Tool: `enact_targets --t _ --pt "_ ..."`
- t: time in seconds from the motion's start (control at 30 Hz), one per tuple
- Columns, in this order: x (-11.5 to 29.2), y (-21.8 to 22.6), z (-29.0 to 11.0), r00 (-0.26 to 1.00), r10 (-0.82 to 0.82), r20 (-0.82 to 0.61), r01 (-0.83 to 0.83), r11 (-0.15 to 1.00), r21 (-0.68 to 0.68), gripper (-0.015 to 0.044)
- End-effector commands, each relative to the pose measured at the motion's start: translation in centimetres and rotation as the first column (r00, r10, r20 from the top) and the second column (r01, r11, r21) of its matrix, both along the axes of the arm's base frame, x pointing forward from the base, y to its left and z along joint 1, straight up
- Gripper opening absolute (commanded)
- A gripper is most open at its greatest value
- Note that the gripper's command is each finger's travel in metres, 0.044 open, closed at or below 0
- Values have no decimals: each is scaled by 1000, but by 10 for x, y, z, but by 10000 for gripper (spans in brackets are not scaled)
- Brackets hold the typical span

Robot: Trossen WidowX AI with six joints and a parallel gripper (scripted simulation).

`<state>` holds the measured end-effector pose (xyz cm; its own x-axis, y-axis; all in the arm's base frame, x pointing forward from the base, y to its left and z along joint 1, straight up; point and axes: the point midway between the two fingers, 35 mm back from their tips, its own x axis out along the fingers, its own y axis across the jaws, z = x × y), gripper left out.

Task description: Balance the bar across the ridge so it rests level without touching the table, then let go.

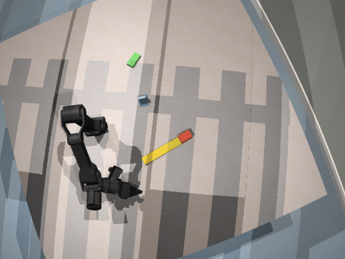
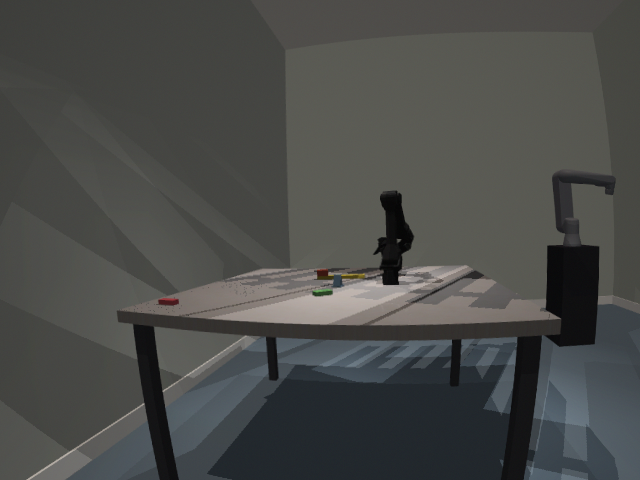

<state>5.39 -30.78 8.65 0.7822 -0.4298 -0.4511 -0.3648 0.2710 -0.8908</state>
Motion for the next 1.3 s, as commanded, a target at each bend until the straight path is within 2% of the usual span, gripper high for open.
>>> enact_targets --t 0.0,0.07,0.1,0.57,0.9,1.27 --pt "0 0 0 1000 -2 1 2 1000 5 374" --pt "2 0 0 1000 -14 11 14 999 41 321" --pt "4 -1 0 1000 -24 18 23 997 68 315" --pt "25 -3 -1 980 -190 65 143 889 435 315" --pt "42 -2 -1 947 -319 33 222 728 648 315" --pt "60 3 -3 890 -452 -59 302 488 819 315"
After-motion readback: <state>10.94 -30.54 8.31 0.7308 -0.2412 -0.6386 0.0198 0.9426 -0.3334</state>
